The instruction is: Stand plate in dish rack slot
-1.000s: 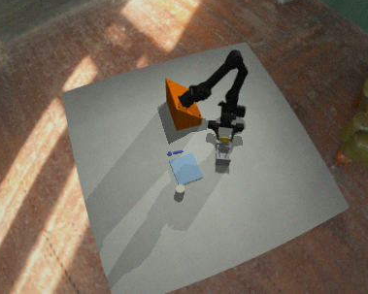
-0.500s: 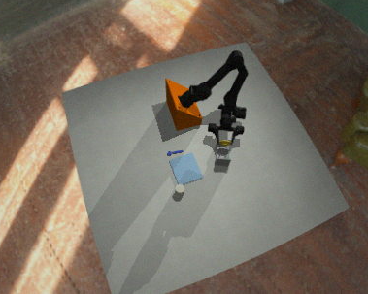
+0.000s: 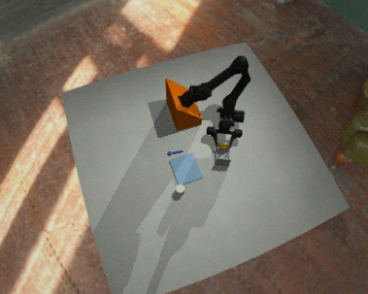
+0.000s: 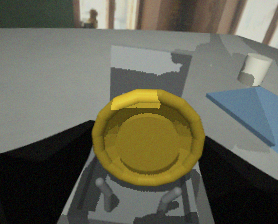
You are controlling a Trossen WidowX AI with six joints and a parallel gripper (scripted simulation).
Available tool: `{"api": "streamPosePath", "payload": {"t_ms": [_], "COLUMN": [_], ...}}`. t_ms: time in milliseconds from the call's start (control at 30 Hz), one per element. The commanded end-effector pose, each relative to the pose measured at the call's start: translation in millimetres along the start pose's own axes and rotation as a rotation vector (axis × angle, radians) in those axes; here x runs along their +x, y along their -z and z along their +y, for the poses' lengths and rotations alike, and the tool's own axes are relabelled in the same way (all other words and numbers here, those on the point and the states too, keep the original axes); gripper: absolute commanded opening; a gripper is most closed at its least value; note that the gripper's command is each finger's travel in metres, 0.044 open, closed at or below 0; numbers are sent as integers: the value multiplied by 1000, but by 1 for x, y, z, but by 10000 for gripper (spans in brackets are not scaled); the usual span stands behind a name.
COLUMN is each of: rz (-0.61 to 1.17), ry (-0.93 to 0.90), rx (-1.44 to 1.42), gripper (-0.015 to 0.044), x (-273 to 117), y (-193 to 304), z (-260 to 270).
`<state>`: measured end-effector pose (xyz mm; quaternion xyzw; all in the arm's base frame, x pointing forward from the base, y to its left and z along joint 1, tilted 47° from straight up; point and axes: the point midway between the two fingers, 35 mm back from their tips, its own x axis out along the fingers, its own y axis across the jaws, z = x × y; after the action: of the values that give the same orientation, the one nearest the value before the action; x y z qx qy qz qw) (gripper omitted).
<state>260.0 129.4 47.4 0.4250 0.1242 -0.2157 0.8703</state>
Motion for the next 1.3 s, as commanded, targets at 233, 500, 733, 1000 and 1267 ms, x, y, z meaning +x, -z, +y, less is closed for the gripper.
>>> {"api": "streamPosePath", "payload": {"t_ms": [233, 500, 733, 1000, 1267], "rz": [0, 0, 0, 0, 2], "ry": [1, -1, -1, -1, 7], "rx": [-2, 4, 4, 4, 4], "gripper": [0, 157, 341, 400, 400], "x": [0, 0, 0, 0, -3], "y": [-1, -1, -1, -1, -30], "z": [0, 1, 1, 1, 8]}}
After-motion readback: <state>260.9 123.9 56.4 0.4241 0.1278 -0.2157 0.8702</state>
